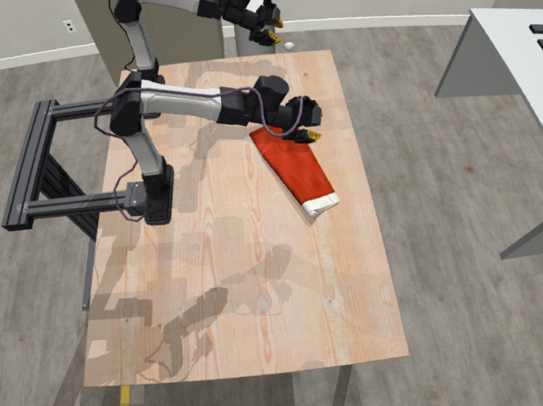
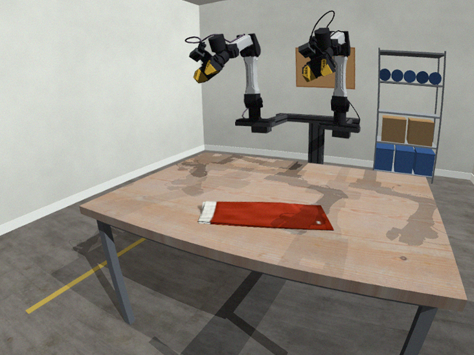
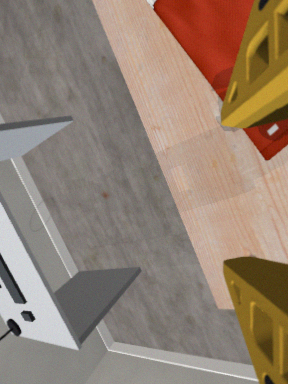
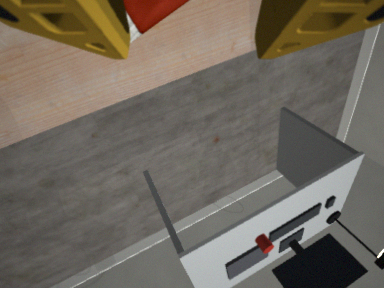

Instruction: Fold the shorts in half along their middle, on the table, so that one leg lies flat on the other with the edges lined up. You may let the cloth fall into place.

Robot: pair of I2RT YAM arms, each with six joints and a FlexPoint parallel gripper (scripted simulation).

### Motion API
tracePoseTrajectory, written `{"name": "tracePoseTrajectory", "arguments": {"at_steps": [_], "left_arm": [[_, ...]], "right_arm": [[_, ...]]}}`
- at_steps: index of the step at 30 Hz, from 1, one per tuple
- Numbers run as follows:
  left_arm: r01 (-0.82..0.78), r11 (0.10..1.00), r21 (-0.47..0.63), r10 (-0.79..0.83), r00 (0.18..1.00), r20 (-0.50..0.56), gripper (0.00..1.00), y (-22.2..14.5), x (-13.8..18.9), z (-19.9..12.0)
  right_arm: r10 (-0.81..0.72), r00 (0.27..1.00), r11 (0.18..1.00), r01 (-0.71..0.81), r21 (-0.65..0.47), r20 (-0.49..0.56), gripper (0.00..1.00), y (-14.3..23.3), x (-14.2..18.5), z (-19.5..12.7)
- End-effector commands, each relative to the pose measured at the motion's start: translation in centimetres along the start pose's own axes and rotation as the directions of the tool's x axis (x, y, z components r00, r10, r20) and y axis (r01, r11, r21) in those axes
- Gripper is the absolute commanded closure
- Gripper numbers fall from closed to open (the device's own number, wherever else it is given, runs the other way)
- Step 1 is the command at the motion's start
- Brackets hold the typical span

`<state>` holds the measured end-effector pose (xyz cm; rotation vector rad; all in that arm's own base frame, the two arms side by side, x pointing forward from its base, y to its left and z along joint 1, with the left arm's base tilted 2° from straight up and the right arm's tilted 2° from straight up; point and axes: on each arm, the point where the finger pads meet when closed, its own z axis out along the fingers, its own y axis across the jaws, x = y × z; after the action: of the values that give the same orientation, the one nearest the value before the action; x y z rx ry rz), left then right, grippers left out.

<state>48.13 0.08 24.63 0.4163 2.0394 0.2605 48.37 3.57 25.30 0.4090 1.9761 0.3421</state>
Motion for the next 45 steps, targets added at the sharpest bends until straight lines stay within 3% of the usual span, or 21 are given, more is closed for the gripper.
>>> {"name": "tracePoseTrajectory", "arguments": {"at_steps": [1,11,22,30,31,32,33,34,39,45], "left_arm": [[0.098,0.994,-0.045,-0.089,0.982,0.169,0.45,1.6,-4.2,-3.7],[0.224,0.974,-0.033,-0.205,0.934,0.293,0.45,2.2,-6.2,-8.4],[0.393,0.919,0.011,-0.346,0.796,0.496,0.45,3.8,-8.9,-16.0],[0.421,0.907,0.034,-0.379,0.777,0.502,0.45,3.6,-8.2,-17.1],[0.414,0.910,0.026,-0.379,0.805,0.456,0.45,3.3,-7.5,-16.1],[0.401,0.916,0.026,-0.369,0.814,0.449,0.45,3.2,-7.8,-15.9],[0.388,0.921,0.019,-0.333,0.763,0.554,0.45,4.2,-10.4,-19.0],[0.384,0.923,0.020,-0.327,0.757,0.566,0.45,4.3,-10.7,-19.5],[0.382,0.924,0.020,-0.330,0.770,0.546,0.45,4.1,-10.4,-18.4],[0.381,0.924,0.019,-0.338,0.794,0.506,0.45,3.8,-9.5,-17.4]], "right_arm": [[-0.096,0.985,0.993,0.105,-0.057,0.140,0.45,1.5,-3.9,-3.3],[-0.233,0.938,0.967,0.251,-0.042,0.255,0.45,1.7,-6.3,-8.1],[-0.409,0.798,0.896,0.443,0.029,0.443,0.45,2.5,-9.5,-15.8],[-0.451,0.781,0.878,0.475,0.057,0.432,0.45,1.9,-9.0,-17.1],[-0.446,0.802,0.884,0.464,0.054,0.397,0.45,1.6,-8.5,-16.5],[-0.425,0.789,0.890,0.452,0.050,0.444,0.45,2.4,-10.0,-17.6],[-0.400,0.759,0.896,0.442,0.046,0.514,0.45,3.2,-11.6,-19.1],[-0.395,0.757,0.898,0.439,0.043,0.520,0.45,3.4,-11.7,-19.3],[-0.398,0.774,0.900,0.433,0.047,0.493,0.45,3.1,-11.1,-17.9],[-0.393,0.759,0.900,0.432,0.049,0.519,0.45,3.4,-11.7,-19.1]]}}
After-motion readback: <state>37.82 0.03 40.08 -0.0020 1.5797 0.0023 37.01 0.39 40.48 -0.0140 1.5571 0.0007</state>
